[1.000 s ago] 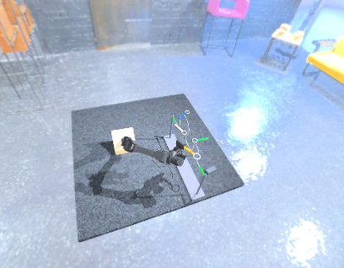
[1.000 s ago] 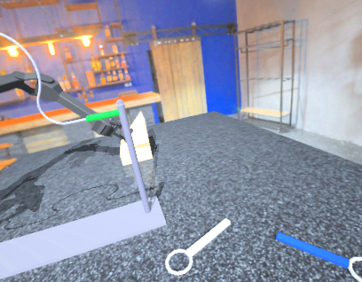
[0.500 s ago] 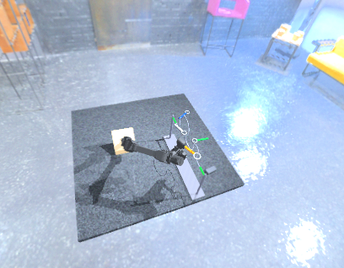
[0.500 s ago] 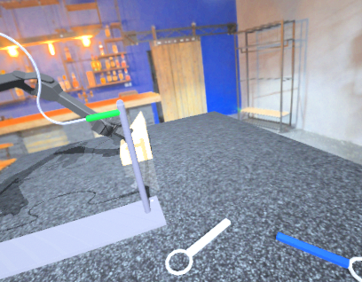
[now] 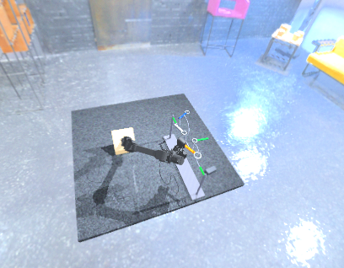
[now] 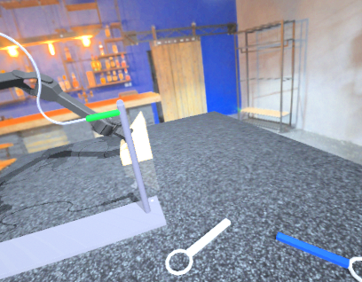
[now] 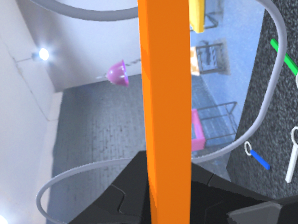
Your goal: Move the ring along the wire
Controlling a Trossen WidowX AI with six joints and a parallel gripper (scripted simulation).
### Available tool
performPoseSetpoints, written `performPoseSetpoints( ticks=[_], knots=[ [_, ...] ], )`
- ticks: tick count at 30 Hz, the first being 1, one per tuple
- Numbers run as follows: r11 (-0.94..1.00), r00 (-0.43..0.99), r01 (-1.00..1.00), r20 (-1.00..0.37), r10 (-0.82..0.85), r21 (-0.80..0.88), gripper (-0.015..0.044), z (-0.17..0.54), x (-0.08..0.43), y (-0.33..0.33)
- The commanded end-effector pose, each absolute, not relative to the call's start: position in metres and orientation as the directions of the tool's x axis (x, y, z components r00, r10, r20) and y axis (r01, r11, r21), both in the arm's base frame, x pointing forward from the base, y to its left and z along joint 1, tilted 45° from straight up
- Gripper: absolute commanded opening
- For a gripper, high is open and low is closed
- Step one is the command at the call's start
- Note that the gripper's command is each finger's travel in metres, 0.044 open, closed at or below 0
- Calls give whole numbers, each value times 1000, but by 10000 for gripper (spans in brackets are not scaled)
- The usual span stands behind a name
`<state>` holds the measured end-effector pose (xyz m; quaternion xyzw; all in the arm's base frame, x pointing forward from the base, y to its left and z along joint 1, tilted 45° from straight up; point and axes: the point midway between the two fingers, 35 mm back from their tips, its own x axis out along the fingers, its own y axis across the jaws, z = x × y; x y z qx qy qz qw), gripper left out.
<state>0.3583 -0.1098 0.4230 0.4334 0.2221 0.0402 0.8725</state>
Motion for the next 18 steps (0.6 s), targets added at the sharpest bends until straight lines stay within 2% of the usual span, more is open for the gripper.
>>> performPoseSetpoints(
  ticks=[1, 18],
  knots=[
    [648, 899, 119, -358, 251, 752, -150, 427, 358, -109],
    [803, 887, 143, -435, 156, 579, -150, 418, 357, -119]
  ],
)
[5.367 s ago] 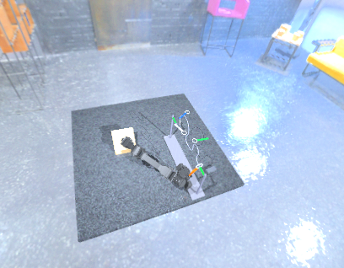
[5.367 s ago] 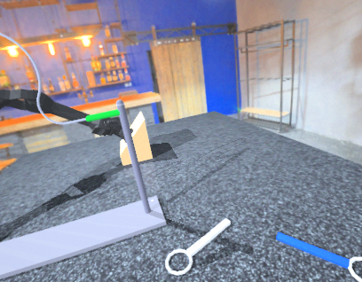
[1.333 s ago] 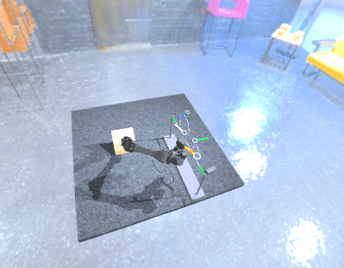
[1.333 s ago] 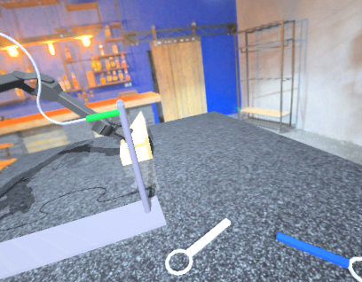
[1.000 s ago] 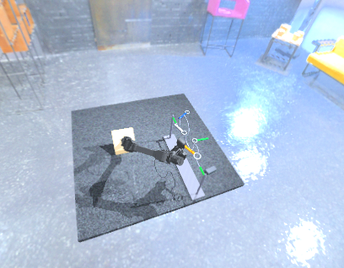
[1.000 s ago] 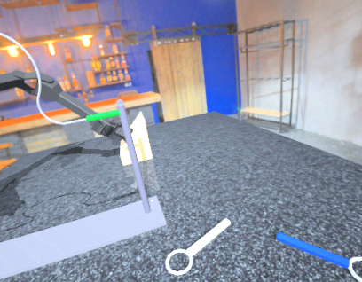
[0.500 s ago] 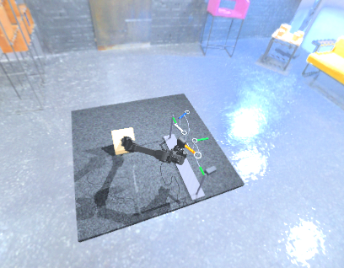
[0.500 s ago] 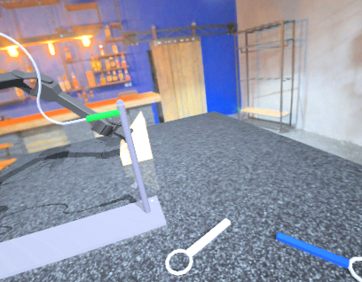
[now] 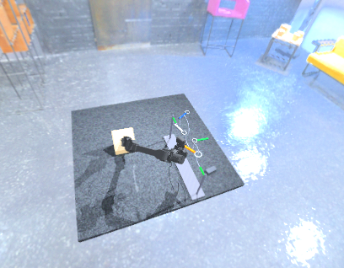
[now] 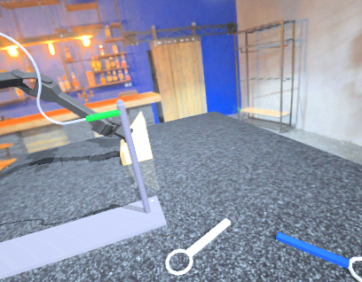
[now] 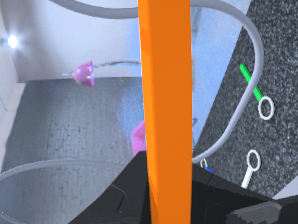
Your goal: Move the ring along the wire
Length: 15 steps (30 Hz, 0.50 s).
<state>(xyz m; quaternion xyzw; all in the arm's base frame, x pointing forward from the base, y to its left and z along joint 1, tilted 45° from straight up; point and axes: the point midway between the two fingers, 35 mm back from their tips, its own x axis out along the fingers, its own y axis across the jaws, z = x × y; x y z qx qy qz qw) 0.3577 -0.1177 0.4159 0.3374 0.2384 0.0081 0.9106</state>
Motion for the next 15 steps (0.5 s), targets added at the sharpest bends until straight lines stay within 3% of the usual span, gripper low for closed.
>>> performPoseSetpoints(
  ticks=[1, 15],
  knots=[
    [811, 886, 144, -438, 149, 567, -150, 417, 357, -120],
    [945, 869, 164, -496, -2, 284, -150, 407, 355, -139]
  ],
)
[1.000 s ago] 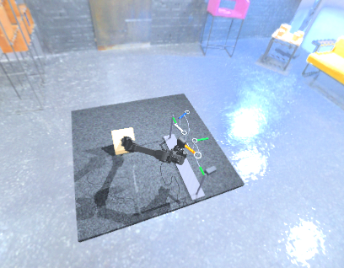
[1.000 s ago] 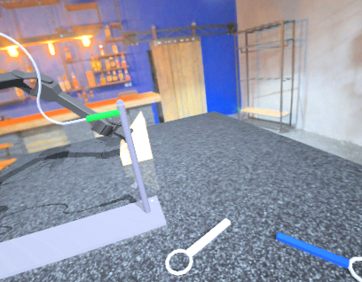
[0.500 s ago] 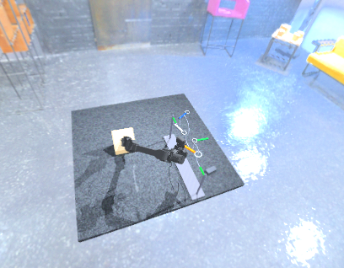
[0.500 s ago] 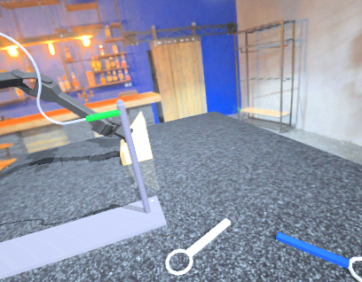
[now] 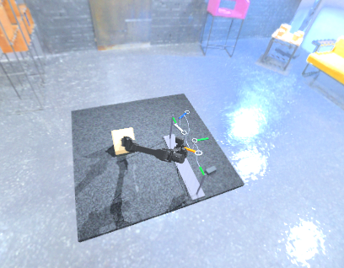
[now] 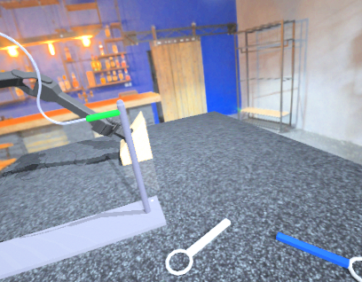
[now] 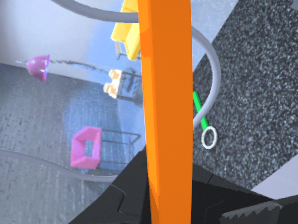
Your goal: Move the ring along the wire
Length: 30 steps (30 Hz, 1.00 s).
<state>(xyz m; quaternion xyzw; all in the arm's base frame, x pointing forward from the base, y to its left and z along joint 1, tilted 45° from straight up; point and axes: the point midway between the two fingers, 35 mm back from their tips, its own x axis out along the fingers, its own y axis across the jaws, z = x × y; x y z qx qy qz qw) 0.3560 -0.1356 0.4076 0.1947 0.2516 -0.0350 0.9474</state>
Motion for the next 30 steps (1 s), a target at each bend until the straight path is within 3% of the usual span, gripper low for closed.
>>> performPoseSetpoints(
  ticks=[1, 15, 30],
  knots=[
    [951, 867, 165, -498, -14, 260, -150, 407, 355, -141],
    [981, 847, 174, -495, -195, -88, -150, 403, 352, -165],
    [877, 827, 170, -419, -375, -449, -150, 409, 350, -190]
  ],
)
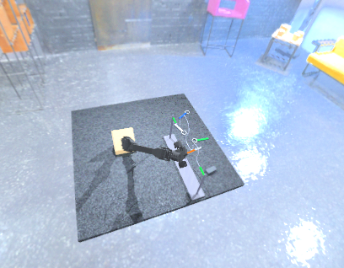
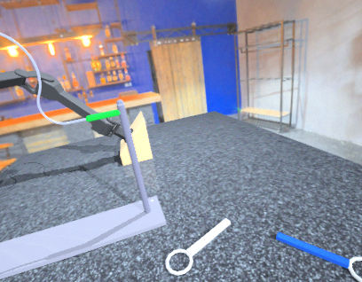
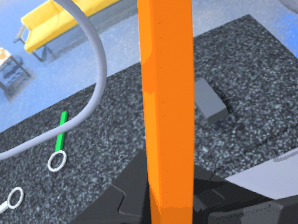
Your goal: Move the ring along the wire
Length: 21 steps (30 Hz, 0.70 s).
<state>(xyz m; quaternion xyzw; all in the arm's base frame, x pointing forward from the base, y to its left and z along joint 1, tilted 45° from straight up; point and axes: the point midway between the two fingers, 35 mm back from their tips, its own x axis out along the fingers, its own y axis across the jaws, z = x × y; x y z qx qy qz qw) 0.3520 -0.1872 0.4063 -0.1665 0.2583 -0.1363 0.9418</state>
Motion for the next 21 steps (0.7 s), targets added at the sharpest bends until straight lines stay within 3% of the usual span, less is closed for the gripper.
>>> performPoseSetpoints(
  ticks=[1, 21],
  knots=[
    [865, 826, 170, -411, -386, -472, -150, 410, 349, -192],
    [527, 810, 144, -206, -549, -837, -150, 432, 347, -219]
  ],
)
